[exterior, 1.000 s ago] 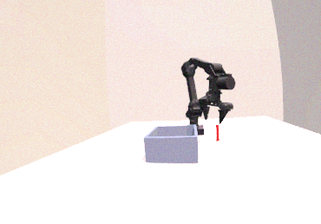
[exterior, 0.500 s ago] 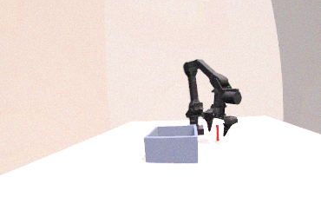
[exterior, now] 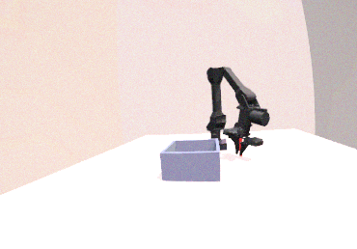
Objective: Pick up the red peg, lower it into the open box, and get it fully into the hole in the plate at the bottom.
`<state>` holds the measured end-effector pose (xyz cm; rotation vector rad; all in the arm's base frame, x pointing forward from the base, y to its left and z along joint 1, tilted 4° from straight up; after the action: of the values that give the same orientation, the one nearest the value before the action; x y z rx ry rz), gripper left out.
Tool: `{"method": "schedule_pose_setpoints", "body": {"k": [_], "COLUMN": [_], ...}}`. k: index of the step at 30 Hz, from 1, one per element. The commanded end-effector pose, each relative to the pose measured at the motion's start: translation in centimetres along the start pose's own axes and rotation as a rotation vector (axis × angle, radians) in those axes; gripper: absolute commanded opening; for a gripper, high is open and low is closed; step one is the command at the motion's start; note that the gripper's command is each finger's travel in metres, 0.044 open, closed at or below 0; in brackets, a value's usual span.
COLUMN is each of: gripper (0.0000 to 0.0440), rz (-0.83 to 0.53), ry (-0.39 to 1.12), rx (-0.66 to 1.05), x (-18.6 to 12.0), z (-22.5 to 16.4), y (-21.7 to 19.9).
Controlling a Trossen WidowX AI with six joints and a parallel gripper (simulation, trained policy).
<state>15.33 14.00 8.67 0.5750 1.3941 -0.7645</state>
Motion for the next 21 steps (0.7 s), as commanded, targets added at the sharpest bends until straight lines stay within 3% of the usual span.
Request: {"method": "schedule_pose_setpoints", "body": {"k": [1, 6, 21], "gripper": [0.0022, 0.0001, 0.0], "rz": [-0.022, -0.005, 0.067], "ry": [-0.007, -0.057, -0.161], "rx": [-0.005, -0.014, 0.071], "x": [0.2, -1.7, -8.5], "z": [0.0, 0.9, 4.4], "y": [0.1, 0.4, 0.6]}}
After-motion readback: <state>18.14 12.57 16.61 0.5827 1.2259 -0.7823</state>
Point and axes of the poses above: the point midway between the two fingers, 35 mm back from their tips, its own x axis out along the fingers, its own y axis across the jaws, z = x × y, the point moved 7 cm from there along -x, back along the fingers, and after that the axes turned 9 degrees about x, right-handed, at the moved point
